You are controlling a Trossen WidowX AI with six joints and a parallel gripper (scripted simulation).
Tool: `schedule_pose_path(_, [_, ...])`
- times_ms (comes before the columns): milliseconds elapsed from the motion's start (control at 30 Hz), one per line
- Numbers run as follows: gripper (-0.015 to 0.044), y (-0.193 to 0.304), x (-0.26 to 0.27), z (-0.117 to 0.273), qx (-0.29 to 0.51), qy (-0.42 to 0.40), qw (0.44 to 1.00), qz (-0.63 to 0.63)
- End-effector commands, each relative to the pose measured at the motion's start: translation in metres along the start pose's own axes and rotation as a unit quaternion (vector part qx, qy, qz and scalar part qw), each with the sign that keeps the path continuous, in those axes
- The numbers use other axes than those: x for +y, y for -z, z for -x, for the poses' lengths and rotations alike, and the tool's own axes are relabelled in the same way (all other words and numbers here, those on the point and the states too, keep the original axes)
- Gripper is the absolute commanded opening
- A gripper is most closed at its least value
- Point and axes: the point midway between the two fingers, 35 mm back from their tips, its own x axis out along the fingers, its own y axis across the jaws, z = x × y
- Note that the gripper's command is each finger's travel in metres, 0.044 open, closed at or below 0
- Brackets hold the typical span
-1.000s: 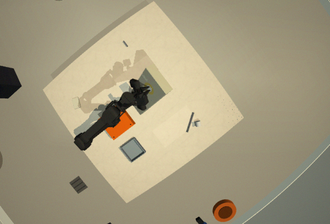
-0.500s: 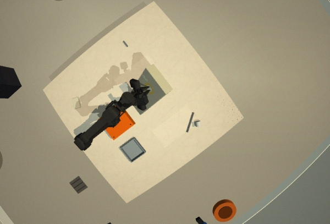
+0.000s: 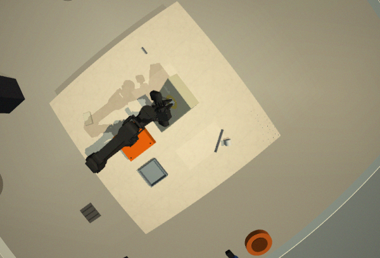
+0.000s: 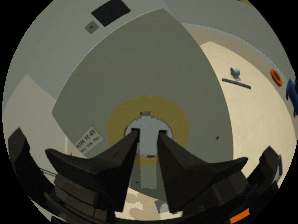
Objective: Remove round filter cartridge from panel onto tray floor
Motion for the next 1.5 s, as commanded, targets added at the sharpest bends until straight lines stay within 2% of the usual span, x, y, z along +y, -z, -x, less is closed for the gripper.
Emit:
schedule_pose_path(0, [0.0094, 0.0027, -0.0014, -0.0041, 0.005, 0.001, 1.000, 0.002])
schedule_pose_path(1133, [0.0094, 0.0028, -0.0013, -0.0135, 0.004, 0.001, 1.000, 0.002])
schedule_pose_path(1433, [0.0034, 0.0011, -0.0006, -0.0073, 0.002, -0.001, 1.000, 0.001])
schedule_pose_path(1467, [0.0007, 0.0011, -0.0006, -0.0073, 0.002, -0.001, 1.000, 0.001])
